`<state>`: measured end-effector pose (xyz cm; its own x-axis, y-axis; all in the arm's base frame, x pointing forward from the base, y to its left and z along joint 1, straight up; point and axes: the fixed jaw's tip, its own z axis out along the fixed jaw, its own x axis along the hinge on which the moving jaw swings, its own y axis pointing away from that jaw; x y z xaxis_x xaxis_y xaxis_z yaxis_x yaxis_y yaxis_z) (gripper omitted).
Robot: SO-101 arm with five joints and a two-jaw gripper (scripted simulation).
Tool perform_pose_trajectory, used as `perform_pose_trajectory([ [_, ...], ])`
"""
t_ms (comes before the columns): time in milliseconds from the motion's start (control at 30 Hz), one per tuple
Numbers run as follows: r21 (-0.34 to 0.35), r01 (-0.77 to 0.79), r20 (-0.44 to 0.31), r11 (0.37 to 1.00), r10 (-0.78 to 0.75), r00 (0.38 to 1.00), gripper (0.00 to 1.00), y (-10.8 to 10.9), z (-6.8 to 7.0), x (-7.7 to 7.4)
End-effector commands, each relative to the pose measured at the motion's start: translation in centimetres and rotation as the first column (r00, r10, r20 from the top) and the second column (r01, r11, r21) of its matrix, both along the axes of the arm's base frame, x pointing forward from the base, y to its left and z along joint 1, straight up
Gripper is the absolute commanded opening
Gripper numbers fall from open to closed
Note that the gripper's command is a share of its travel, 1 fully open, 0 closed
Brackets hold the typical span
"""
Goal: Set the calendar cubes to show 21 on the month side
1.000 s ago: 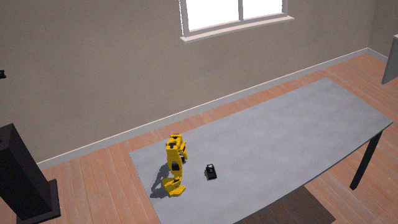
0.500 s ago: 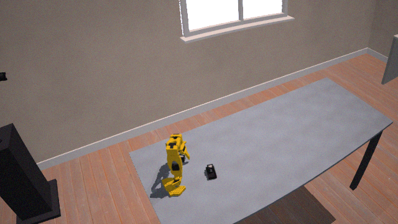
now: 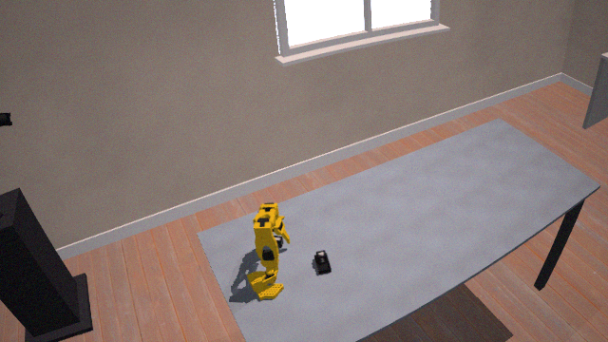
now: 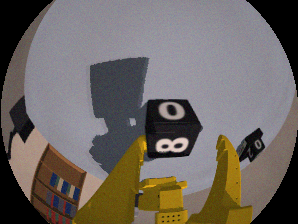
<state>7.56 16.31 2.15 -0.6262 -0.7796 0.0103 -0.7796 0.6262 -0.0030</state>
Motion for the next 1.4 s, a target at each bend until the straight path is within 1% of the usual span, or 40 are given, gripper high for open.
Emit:
perform_pose_trajectory([
  [0,0.054,0.003,0.026,0.999,-0.004,1.0,0.36,0.9,2.2,0.3],
  [33,0.054,0.003,0.026,0.999,-0.004,1.0,0.36,0.9,2.6,0.3],
  [100,0.054,0.003,0.026,0.999,-0.004,1.0,0.36,0.9,2.6,0.3],
  [300,0.054,0.003,0.026,0.999,-0.004,1.0,0.36,0.7,4.7,0.2],
  [467,0.054,0.003,0.026,0.999,-0.004,1.0,0.36,0.5,5.5,0.1],
  [1267,0.054,0.003,0.026,0.999,-0.004,1.0,0.36,0.5,5.7,0.1],
  [1367,0.062,0.003,0.03,0.998,-0.005,1.0,0.36,0.5,5.8,0.1],
])
